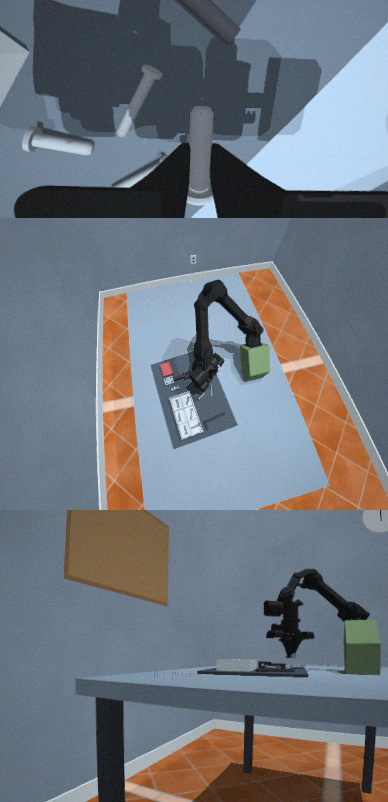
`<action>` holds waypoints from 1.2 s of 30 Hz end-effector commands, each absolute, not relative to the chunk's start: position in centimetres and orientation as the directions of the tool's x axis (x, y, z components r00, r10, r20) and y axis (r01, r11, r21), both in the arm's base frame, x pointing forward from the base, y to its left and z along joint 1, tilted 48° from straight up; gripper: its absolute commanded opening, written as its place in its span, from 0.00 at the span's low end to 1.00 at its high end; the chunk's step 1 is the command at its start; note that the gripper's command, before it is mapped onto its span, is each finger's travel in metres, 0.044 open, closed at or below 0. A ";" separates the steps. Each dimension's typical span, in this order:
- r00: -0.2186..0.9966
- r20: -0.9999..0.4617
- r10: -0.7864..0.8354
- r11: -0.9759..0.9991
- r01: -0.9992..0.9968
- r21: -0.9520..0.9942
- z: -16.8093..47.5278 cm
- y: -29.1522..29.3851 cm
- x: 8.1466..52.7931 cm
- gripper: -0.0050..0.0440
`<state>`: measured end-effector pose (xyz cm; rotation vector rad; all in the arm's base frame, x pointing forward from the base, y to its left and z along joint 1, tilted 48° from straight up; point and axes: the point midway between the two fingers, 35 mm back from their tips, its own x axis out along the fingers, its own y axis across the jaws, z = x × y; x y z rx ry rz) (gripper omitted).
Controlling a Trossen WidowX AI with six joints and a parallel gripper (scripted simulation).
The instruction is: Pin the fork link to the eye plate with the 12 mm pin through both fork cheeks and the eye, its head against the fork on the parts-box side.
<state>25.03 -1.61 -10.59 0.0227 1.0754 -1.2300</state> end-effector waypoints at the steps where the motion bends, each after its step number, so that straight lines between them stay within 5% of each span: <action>1: -0.039 -0.681 -0.731 0.408 0.775 -0.482 -10.1 -1.0 25.9 0.00; 16: -0.052 -0.672 -0.739 0.377 0.795 -0.476 -10.4 -1.5 26.3 0.00; 36: -0.049 -0.671 -0.740 -0.011 0.998 -0.060 -10.3 -2.3 37.0 0.00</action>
